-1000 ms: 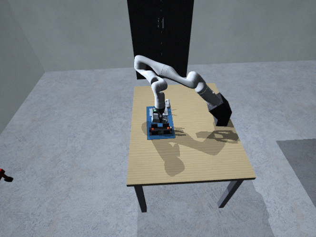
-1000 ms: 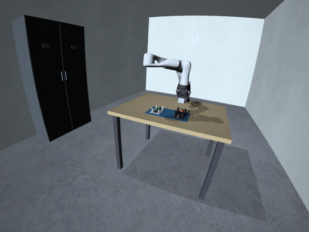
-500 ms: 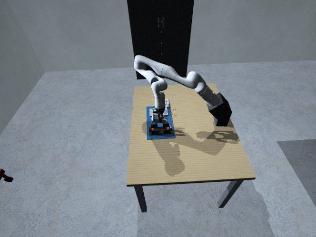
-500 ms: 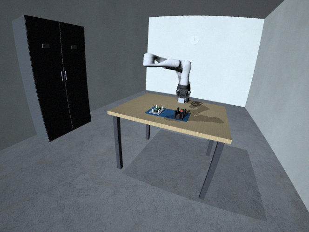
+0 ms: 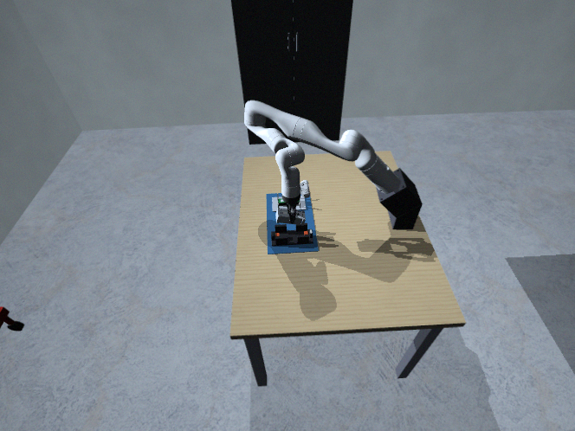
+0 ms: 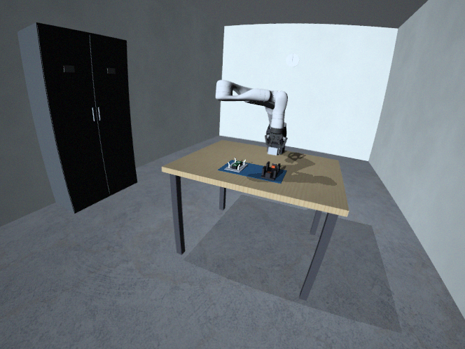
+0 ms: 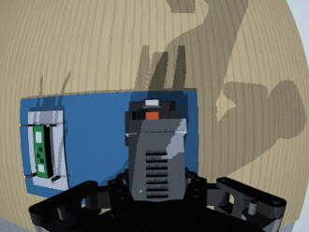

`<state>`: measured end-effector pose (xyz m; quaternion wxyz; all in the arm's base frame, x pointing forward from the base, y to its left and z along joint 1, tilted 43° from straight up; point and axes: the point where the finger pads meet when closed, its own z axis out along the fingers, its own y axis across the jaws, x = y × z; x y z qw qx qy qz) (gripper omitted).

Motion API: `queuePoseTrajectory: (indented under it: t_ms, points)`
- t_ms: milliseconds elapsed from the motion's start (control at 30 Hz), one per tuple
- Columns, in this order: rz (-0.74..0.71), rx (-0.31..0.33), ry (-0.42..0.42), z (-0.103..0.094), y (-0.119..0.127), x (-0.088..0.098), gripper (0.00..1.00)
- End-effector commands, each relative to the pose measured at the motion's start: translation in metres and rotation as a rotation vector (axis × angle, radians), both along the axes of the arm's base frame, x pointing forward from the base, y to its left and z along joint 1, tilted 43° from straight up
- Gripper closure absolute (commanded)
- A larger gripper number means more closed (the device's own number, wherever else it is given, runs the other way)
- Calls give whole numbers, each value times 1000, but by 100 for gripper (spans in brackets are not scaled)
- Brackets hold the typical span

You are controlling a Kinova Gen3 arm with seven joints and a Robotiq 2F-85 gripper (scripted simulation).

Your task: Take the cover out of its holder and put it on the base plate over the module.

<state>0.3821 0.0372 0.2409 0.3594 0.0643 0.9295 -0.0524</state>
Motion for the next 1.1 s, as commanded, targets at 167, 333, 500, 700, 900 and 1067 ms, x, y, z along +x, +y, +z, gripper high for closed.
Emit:
queuePoseTrajectory:
  t_ms: [167,333,500,700,900,1067]
  points:
    - [0,0,-1,0,0,0,100]
    - [0,0,-1,0,0,0,100]
    - [-1,-1,-1,-2,-12,0,100]
    - [-6,-3,-2,-8,-47,0,100]
    - [-8,-3,-3,-10,-59,0,100]
    - [-1,-9,-6,-10,-68,0,100]
